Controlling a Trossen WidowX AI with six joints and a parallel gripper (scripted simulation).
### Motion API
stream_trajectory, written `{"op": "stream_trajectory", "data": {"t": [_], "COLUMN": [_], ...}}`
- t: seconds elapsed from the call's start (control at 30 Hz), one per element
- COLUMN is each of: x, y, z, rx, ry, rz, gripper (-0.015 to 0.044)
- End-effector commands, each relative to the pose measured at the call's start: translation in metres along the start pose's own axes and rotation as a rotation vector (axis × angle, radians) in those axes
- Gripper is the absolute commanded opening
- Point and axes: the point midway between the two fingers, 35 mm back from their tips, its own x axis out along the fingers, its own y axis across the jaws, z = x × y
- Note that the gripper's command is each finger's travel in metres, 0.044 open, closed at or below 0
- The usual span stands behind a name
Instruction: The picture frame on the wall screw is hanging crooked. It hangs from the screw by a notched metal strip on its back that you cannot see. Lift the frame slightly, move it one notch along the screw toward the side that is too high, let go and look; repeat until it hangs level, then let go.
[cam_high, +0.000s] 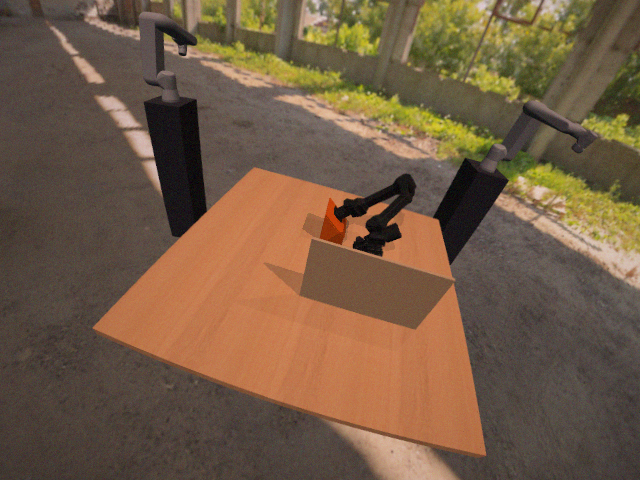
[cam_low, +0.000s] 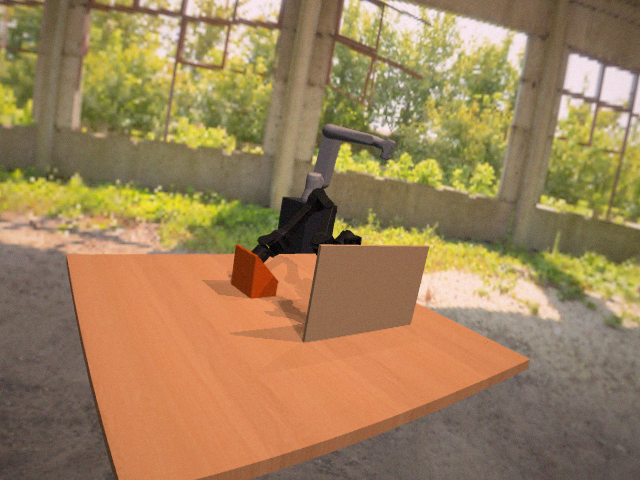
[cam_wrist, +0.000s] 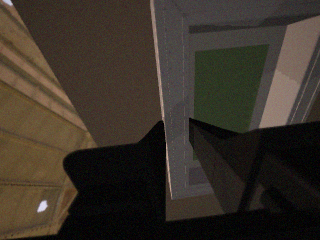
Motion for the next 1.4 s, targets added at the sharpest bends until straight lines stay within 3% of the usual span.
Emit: {"op": "stream_trajectory", "data": {"t": [0.0,1.37], "x": [0.0,0.0], "y": [0.0,0.011], "z": [-0.001,0.0], "rx": [-0.004,-0.005], "ry": [0.003,0.003], "rz": [-0.001,-0.001], "gripper": [0.0,0.0]}}
